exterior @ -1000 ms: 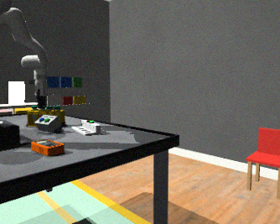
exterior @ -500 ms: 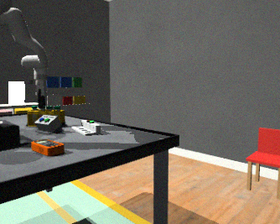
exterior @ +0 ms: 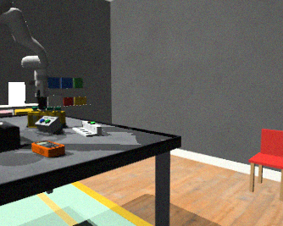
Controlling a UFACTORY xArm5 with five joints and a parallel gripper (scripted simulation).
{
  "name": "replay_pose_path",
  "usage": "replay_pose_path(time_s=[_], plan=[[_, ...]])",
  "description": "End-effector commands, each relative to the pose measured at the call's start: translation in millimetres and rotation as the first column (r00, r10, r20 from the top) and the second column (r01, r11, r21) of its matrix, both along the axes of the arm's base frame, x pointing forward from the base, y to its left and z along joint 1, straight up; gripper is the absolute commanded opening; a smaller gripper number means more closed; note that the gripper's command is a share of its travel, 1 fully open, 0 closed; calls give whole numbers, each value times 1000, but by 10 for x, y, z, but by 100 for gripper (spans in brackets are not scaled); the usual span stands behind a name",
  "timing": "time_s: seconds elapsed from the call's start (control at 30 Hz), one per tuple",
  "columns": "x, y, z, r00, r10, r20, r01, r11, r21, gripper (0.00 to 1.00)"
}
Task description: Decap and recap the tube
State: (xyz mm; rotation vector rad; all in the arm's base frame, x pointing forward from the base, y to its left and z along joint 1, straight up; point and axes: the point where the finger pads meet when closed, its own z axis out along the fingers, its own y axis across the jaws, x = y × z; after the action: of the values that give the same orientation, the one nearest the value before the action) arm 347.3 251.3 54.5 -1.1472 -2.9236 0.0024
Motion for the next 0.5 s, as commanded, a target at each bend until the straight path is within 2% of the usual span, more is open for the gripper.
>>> replay_pose_path(time_s=[0.0,0.13,0.2,0.47], plan=[[10,8,6,984,-178,5,178,984,0,0],[10,8,4,952,-308,5,308,952,1,0],[10,8,4,952,-308,5,308,952,1,0],[10,8,0,837,-547,5,547,837,2,0]])
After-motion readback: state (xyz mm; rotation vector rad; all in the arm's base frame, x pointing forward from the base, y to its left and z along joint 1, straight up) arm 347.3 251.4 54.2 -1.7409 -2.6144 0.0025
